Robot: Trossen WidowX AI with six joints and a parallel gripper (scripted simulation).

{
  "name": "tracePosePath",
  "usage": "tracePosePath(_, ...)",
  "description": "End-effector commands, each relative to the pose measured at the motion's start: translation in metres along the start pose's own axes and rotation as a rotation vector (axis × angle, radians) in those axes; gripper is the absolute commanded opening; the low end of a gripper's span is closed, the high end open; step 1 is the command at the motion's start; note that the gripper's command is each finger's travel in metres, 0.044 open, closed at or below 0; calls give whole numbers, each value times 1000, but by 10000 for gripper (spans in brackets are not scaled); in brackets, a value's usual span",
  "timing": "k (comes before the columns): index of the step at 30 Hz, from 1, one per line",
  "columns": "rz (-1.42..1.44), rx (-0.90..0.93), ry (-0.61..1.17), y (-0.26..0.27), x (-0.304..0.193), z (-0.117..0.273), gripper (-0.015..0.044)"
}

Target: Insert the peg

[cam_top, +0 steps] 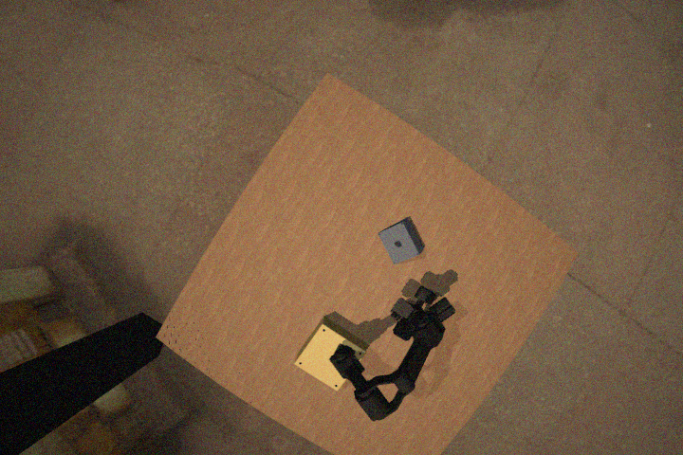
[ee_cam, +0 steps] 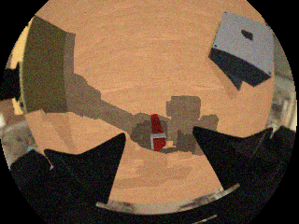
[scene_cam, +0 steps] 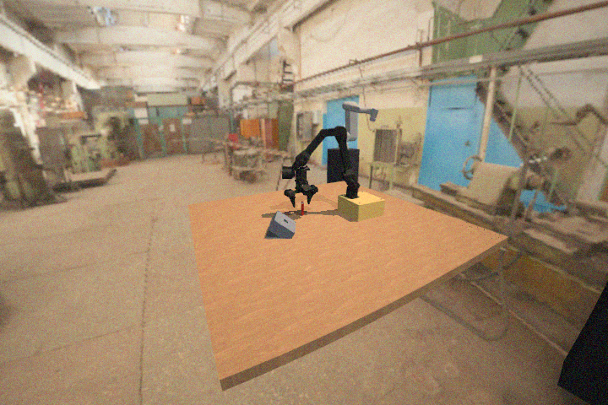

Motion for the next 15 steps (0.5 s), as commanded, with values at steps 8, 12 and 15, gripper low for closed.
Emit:
tracePosePath(8,6,6,-8,4,2,-18,440)
tracePosePath(12,6,6,-8,4,2,-18,440)
tracePosePath(15,0,4,-2,2,1,-15,361)
Point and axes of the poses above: the point midway between the two fingers, 35 mm back from their tips, its own z axis back along the fingers, its own y axis across the jaws, x = y × z, the point moved 1 cm from there along z, back along the fingers
